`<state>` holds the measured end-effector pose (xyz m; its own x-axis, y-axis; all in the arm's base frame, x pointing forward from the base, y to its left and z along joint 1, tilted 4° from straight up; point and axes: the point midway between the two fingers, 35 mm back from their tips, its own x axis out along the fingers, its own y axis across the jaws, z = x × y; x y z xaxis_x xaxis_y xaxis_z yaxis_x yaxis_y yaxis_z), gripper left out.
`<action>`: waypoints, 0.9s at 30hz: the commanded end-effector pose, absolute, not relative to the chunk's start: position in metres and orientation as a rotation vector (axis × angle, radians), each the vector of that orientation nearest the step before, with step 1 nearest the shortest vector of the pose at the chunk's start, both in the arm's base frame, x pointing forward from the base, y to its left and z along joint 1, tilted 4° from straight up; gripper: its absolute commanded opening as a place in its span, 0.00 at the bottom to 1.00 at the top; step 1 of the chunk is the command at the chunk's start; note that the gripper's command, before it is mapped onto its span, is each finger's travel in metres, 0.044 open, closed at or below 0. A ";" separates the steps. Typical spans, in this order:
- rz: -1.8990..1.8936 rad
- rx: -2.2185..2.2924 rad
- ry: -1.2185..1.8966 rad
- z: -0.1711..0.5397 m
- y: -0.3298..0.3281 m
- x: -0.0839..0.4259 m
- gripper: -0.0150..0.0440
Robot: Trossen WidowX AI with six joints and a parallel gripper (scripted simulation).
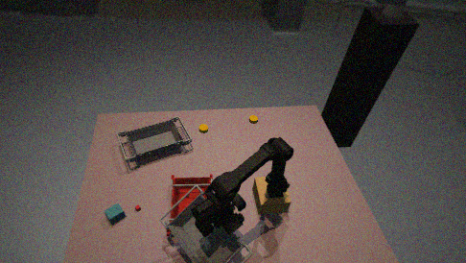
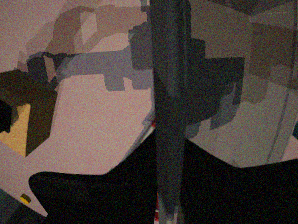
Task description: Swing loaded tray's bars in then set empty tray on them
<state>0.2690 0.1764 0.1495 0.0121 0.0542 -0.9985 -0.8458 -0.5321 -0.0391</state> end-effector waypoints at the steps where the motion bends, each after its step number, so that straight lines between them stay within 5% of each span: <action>1: 1.565 -1.544 0.844 0.154 0.167 0.279 0.25; 27: 1.350 -1.315 1.037 0.149 0.076 0.318 0.25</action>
